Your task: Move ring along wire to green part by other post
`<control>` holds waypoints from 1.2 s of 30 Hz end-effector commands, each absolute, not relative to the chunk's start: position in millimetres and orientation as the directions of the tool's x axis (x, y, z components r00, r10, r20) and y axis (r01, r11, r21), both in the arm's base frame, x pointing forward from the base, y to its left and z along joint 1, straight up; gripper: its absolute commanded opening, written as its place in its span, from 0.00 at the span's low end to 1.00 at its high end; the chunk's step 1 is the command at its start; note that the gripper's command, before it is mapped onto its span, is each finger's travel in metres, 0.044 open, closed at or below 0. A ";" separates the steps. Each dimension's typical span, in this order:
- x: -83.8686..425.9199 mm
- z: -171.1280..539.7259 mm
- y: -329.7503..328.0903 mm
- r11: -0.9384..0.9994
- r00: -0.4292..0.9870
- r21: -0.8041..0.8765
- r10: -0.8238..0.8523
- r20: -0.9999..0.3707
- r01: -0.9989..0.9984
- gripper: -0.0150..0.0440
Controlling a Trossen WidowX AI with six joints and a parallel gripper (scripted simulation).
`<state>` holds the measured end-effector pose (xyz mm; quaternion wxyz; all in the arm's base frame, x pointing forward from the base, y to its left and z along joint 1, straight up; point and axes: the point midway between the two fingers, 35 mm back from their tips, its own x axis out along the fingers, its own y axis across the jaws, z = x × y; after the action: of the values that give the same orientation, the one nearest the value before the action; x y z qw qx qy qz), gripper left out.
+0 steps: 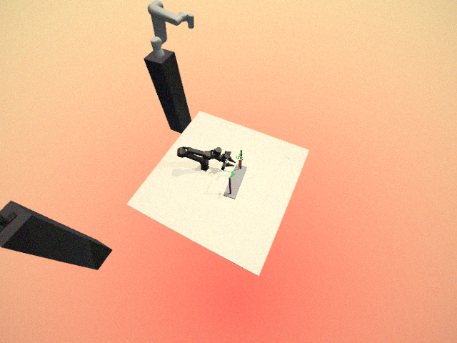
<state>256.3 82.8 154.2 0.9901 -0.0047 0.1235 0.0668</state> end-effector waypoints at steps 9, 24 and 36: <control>247.4 154.3 80.5 0.991 0.961 0.010 0.129 -0.245 -0.131 0.53; 244.3 155.9 81.0 0.991 0.961 0.008 0.133 -0.244 -0.135 0.61; 205.1 163.4 72.1 0.991 0.960 0.008 0.133 -0.246 -0.135 1.00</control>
<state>207.2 73.4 161.9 0.9897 -0.0064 0.1249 0.0694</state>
